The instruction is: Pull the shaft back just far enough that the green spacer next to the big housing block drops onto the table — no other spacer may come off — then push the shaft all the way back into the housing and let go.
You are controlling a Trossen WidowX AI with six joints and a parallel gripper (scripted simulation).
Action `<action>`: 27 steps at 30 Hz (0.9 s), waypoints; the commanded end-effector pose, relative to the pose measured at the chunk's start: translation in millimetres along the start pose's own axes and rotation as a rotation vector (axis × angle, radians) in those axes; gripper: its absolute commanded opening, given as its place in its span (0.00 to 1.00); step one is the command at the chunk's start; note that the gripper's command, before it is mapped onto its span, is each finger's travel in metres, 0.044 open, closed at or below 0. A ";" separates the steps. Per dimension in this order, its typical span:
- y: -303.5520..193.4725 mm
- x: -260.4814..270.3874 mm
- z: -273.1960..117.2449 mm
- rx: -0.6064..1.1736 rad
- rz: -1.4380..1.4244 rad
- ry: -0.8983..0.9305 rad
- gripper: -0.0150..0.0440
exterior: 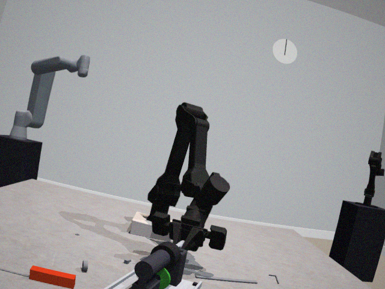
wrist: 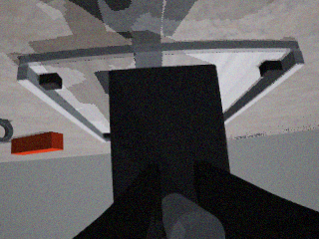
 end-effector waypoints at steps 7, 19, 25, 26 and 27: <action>-2.2 0.9 3.5 0.001 -0.002 0.003 0.25; -4.4 1.4 7.0 0.001 -0.002 0.003 0.25; -5.4 1.7 8.8 0.001 -0.002 0.003 0.25; -5.6 1.7 9.1 0.001 -0.002 0.003 0.25; -5.8 1.8 9.4 0.001 -0.002 0.003 0.25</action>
Point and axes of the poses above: the point midway between the two fingers, 35 mm back from their tips, its own z axis out along the fingers, its own x axis across the jaws, y = z × x, the point moved 3 cm from there along -z, back along the fingers, and after that the axes turned 14 degrees about -z, right-handed, at the moved point
